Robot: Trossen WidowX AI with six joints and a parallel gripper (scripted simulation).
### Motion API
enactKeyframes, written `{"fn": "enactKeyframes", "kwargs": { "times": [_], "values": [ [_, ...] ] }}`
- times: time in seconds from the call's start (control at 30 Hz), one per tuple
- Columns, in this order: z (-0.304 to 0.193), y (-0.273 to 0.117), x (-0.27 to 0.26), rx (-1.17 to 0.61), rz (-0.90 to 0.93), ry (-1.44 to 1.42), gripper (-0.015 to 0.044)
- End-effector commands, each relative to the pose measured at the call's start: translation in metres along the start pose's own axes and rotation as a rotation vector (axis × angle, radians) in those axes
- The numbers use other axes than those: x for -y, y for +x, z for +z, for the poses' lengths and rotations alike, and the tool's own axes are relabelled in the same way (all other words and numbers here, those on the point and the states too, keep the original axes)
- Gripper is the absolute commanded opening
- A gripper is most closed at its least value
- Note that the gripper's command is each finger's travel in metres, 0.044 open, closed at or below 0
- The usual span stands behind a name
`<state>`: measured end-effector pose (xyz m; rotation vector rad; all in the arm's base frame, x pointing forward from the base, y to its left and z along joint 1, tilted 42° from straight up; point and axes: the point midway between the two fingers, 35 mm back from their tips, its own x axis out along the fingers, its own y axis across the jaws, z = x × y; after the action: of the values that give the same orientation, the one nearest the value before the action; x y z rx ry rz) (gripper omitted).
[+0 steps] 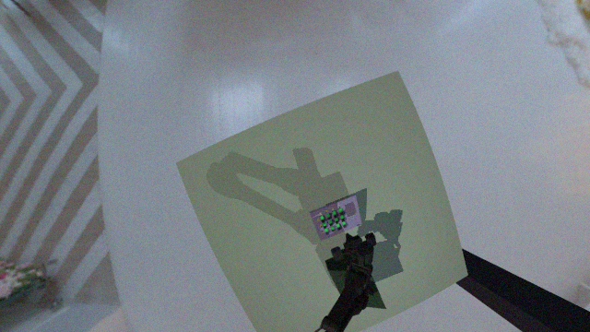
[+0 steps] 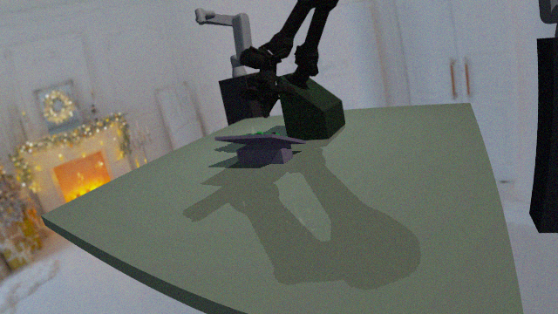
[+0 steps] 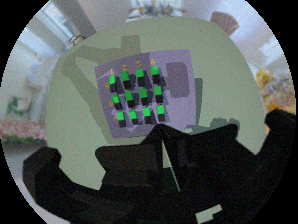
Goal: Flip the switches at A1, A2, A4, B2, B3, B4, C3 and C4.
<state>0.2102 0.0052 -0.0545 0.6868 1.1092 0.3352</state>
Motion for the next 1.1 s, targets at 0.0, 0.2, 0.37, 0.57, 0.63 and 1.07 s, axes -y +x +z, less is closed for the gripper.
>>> {"fn": "enactKeyframes", "kwargs": {
  "times": [0.0, 0.2, 0.37, 0.57, 0.63, 1.07],
  "values": [
    [-0.013, -0.001, 0.012, -0.005, 0.007, 0.005, 0.0000],
    [-0.013, 0.025, 0.012, 0.012, 0.005, 0.005, 0.0000],
    [-0.014, 0.035, 0.011, 0.021, 0.009, 0.006, 0.0000],
    [-0.015, 0.042, 0.010, 0.021, 0.010, 0.006, 0.0000],
    [-0.015, 0.044, 0.010, 0.021, 0.011, 0.006, 0.0000],
    [-0.015, 0.058, 0.010, 0.021, 0.010, 0.007, 0.0000]
  ]
}}
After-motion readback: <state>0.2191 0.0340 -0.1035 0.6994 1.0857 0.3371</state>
